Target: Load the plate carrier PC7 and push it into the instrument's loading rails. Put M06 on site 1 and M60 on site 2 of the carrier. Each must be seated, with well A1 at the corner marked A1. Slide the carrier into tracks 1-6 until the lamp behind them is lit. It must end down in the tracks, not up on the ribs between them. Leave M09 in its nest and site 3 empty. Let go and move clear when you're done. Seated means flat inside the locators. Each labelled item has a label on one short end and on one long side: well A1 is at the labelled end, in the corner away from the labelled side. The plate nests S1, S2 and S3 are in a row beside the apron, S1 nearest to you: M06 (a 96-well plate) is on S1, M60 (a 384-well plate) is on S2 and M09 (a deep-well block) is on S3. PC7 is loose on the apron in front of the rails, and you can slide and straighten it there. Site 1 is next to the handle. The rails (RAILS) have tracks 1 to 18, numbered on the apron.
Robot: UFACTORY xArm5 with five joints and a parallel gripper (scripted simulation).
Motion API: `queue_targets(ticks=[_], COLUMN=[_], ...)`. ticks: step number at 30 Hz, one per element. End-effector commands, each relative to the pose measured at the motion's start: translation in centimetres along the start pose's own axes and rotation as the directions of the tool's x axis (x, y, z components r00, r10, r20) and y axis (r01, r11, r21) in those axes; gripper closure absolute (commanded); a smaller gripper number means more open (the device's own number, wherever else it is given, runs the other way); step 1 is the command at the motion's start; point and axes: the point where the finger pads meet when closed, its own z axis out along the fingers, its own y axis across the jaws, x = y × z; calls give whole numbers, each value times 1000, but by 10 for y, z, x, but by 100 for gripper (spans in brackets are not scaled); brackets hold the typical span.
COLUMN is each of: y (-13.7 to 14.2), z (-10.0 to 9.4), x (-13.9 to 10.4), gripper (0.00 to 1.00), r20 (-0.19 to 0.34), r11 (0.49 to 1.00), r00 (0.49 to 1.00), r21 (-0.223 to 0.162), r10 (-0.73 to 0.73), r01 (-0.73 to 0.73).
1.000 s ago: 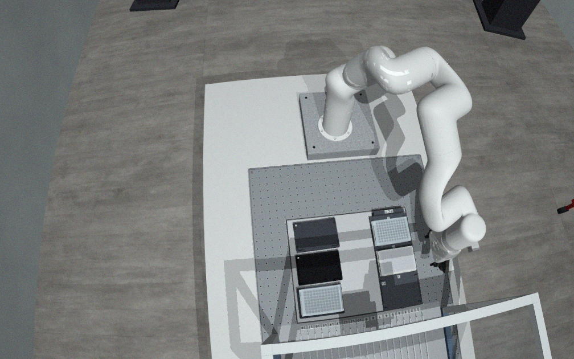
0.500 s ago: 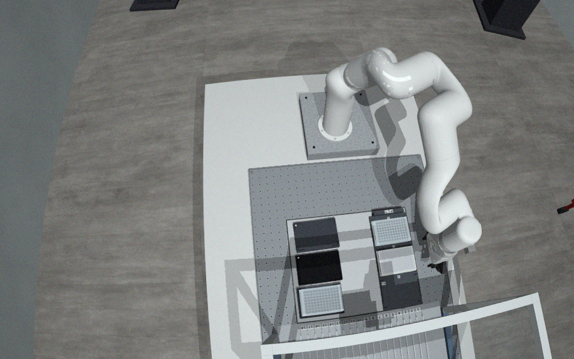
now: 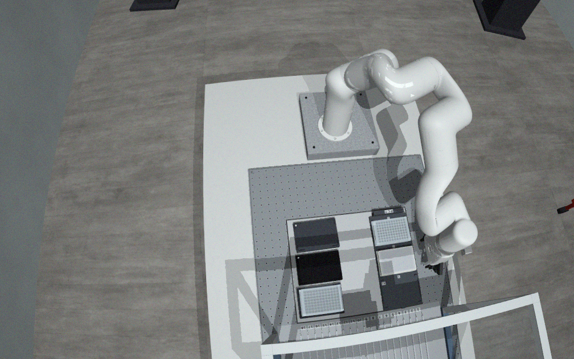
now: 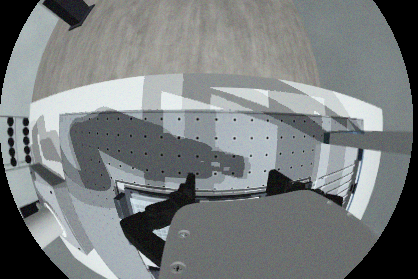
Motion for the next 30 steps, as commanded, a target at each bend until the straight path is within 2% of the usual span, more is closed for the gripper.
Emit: queue_targets(ticks=[1, 5, 30], y=[1, 1, 2], z=[7, 13, 22], x=[1, 1, 0], gripper=[0, 0, 0], r20=[-2, -2, -2], r11=[1000, 1000, 1000], r00=[1000, 1000, 1000], r21=[-4, -4, -4], r10=[0, 0, 0], r01=[0, 0, 0])
